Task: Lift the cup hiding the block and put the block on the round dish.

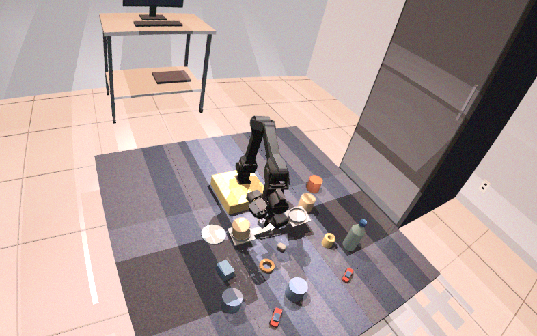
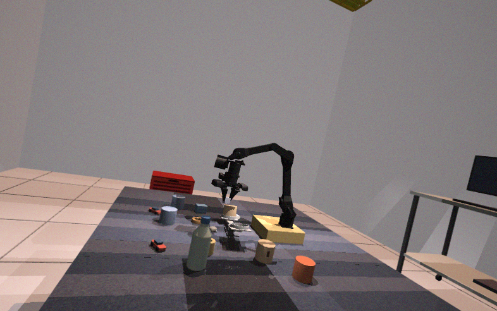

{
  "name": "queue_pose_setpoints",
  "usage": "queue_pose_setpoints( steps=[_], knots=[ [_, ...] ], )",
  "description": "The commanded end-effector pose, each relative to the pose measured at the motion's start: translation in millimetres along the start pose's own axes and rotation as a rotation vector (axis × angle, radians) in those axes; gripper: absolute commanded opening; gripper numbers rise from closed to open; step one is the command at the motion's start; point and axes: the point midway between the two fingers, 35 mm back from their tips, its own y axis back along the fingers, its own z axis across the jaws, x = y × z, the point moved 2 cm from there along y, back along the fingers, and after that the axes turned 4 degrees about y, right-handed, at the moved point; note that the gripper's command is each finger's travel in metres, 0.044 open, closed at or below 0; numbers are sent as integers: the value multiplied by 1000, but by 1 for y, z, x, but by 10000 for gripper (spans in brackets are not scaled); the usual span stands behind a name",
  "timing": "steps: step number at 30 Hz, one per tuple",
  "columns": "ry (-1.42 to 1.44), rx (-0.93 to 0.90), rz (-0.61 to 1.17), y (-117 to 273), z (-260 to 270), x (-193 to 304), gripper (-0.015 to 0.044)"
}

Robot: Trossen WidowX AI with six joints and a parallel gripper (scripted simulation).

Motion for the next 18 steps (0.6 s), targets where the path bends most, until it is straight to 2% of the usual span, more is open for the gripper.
queue_pose_setpoints(
  steps=[1,18],
  knots=[
    [1,2,-14,-3,-9,-16,0],
    [14,14,-28,-19,-51,-71,0]
  ],
)
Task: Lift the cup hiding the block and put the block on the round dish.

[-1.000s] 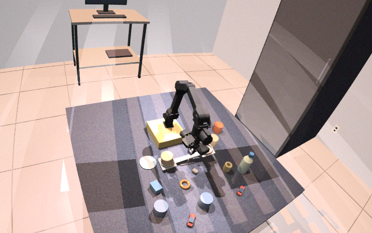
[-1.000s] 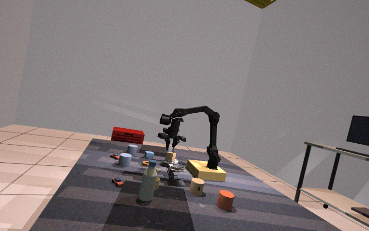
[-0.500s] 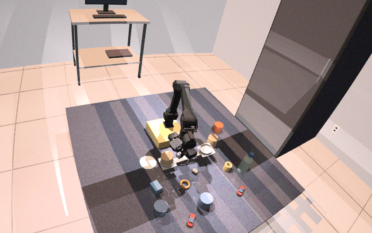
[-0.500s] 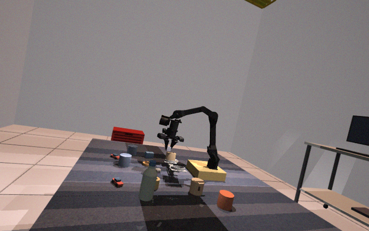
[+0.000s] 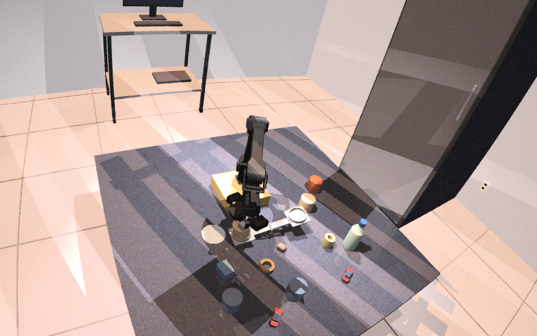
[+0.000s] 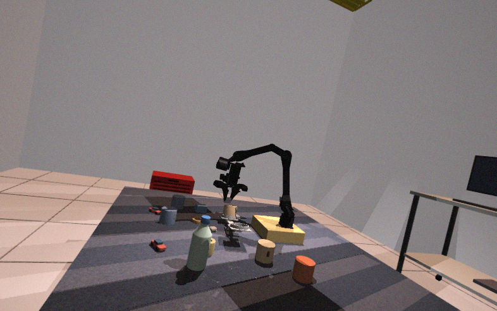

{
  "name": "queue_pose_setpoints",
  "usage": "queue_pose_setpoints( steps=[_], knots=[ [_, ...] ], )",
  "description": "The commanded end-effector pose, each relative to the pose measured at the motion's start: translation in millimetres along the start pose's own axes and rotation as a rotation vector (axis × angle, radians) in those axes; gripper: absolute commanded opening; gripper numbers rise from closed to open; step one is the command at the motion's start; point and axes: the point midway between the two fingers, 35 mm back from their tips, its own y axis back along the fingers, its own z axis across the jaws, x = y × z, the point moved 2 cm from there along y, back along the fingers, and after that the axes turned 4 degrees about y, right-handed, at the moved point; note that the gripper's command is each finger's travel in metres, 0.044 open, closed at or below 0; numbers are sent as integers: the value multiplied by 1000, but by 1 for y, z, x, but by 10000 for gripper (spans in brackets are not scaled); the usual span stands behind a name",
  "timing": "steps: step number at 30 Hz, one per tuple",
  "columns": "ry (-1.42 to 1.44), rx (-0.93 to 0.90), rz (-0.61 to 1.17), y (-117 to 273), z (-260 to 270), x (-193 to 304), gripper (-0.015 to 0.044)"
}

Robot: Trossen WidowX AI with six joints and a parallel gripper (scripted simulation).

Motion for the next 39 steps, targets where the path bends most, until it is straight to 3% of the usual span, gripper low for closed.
queue_pose_setpoints(
  steps=[1,23,39],
  knots=[
    [-7,8,-8,-5,-11,-13,0],
    [-5,42,26,-34,-92,-62,0],
    [-5,43,28,-77,-97,-62,0]
  ],
)
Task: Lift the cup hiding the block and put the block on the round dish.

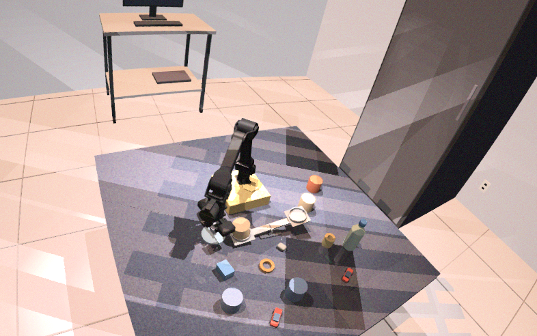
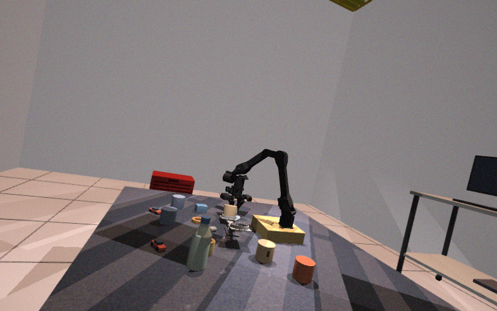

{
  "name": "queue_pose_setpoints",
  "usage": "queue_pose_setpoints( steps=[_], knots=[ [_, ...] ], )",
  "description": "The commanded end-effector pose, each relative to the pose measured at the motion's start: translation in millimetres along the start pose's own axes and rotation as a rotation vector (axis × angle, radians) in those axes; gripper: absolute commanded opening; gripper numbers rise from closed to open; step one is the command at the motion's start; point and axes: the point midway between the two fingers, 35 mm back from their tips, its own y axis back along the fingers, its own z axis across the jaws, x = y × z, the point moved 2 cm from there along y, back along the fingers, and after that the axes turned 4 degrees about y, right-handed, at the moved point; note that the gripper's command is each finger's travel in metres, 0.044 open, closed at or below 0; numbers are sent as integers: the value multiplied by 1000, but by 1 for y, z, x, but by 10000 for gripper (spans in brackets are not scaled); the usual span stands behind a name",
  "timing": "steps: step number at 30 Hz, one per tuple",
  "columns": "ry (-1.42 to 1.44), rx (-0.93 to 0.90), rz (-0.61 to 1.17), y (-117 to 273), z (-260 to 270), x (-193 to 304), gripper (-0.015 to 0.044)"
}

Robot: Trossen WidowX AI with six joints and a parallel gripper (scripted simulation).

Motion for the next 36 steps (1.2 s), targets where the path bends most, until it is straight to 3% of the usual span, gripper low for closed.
queue_pose_setpoints(
  steps=[1,14,30,36],
  knots=[
    [3,-10,-8,-2,1,-2,0],
    [3,-10,-8,-21,1,-2,0],
    [0,-5,-9,-14,1,-2,420],
    [3,-10,-9,40,1,-1,440]
  ],
)
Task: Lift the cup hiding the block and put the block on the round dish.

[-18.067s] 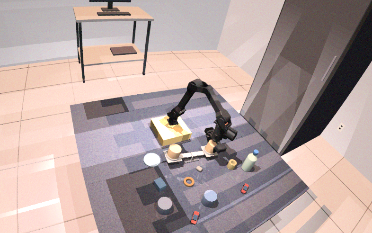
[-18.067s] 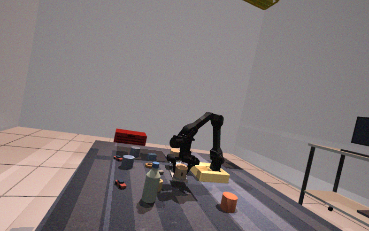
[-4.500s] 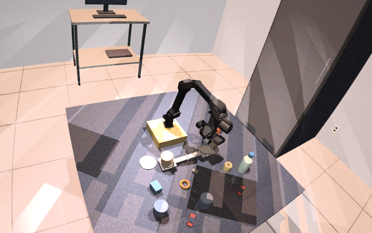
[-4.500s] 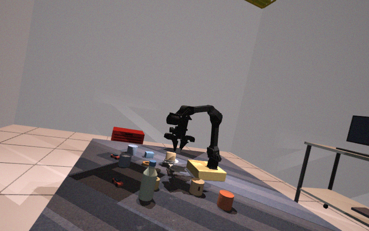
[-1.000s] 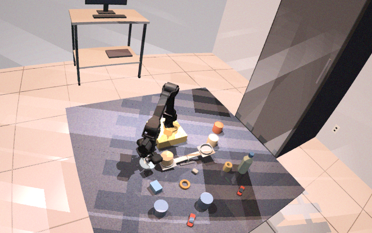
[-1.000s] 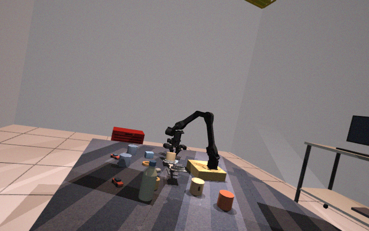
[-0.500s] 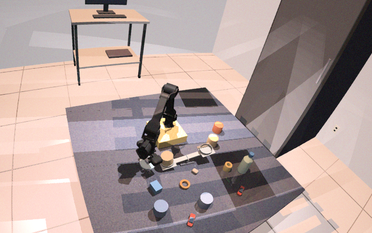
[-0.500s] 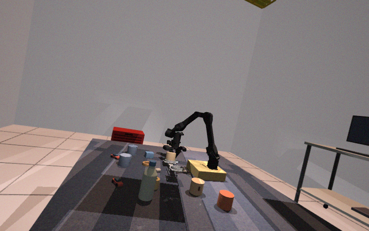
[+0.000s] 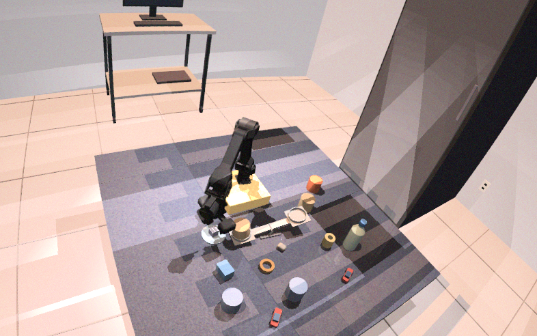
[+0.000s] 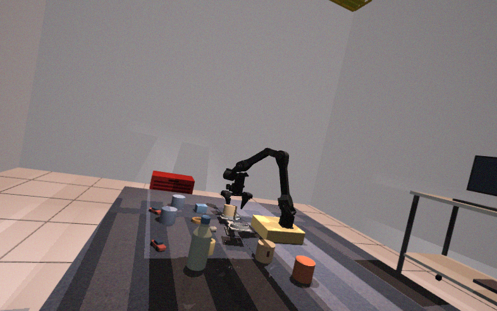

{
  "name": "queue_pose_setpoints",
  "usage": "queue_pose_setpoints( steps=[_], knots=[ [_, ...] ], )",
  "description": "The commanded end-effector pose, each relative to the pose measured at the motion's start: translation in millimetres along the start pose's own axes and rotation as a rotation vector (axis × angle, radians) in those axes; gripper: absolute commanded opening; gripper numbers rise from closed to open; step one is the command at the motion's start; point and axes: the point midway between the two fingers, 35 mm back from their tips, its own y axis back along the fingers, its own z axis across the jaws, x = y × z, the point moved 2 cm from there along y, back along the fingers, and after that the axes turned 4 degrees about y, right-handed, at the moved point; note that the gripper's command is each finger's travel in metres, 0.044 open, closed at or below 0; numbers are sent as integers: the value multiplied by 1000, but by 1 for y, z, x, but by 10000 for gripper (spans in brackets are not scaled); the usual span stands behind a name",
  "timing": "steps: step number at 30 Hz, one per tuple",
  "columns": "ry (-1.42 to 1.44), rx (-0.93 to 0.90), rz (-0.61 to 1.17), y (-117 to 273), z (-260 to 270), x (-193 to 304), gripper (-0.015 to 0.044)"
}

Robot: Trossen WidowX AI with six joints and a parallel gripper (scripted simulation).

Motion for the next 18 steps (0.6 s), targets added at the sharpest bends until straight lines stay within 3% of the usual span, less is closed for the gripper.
queue_pose_setpoints(
  steps=[1,4,8,18],
  knots=[
    [3,-18,-24,25,2,-2,440],
    [3,-18,-24,27,2,-2,440],
    [0,-18,-33,68,0,0,440],
    [0,-18,-33,70,0,0,440]
  ],
)
